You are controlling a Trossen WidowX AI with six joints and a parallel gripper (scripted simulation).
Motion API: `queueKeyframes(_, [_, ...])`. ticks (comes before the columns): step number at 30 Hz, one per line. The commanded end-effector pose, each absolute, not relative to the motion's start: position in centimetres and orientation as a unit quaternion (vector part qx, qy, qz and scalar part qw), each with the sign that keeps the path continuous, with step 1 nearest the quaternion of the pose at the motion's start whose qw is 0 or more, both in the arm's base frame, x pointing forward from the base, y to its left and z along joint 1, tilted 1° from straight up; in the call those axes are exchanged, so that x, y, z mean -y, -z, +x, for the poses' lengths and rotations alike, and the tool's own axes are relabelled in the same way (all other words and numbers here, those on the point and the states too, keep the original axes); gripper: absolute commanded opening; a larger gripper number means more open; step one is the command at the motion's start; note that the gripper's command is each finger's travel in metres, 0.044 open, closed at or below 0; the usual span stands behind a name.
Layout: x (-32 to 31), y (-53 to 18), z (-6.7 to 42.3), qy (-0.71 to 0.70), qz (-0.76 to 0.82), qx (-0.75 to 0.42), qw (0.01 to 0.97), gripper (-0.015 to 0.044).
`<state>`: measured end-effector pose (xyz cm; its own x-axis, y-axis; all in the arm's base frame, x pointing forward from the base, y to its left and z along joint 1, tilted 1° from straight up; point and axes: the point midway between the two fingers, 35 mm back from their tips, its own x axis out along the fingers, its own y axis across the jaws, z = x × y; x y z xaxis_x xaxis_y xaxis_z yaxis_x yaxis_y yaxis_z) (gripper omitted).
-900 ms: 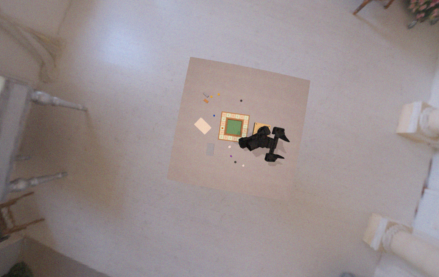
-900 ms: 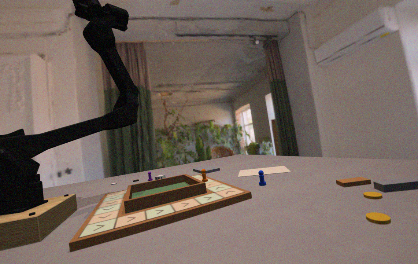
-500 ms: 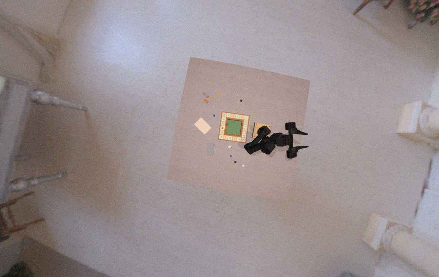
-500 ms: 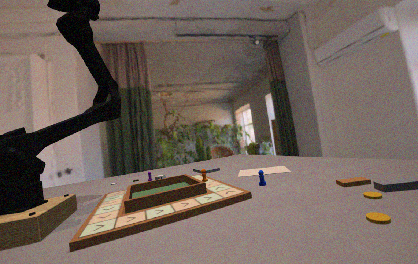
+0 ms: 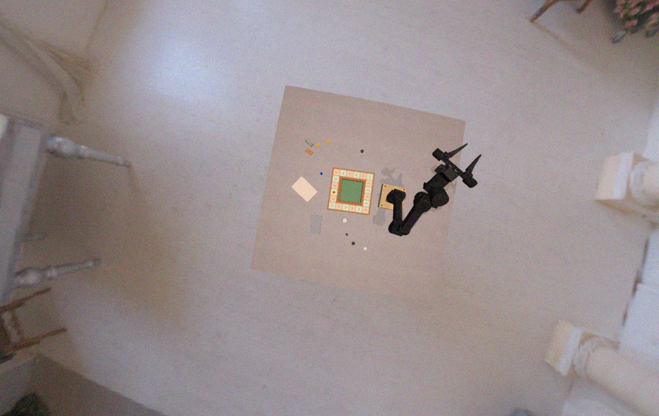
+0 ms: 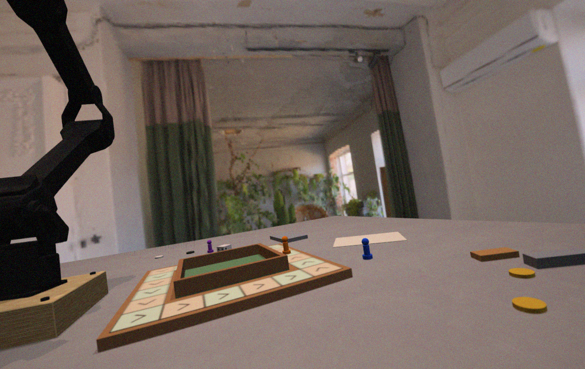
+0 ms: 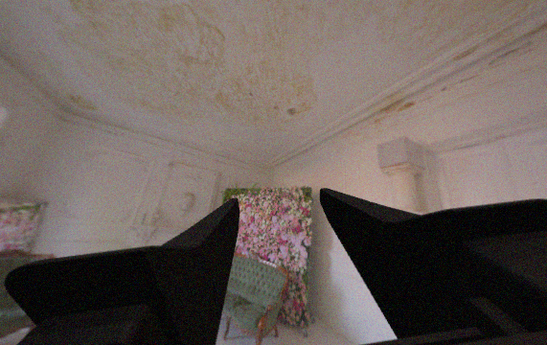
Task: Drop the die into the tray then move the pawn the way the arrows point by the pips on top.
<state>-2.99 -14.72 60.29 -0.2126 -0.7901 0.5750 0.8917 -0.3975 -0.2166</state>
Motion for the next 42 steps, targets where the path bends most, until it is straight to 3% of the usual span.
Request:
queueKeyframes(1, [19.5, -57.7, 0.5, 0.727, -0.272, 0.052, 0.629, 0.0275])
queueKeyframes(11, [25.3, -50.4, 13.1, 0.564, -0.184, -0.034, 0.804, 0.0275])
queueKeyframes(21, [22.3, -42.7, 25.2, 0.386, -0.145, -0.126, 0.902, 0.0275])
queueKeyframes(33, [10.7, -32.6, 35.9, 0.157, -0.107, -0.255, 0.948, 0.0275])
queueKeyframes(42, [-1.8, -23.4, 38.4, -0.025, -0.119, -0.387, 0.914, 0.0275])
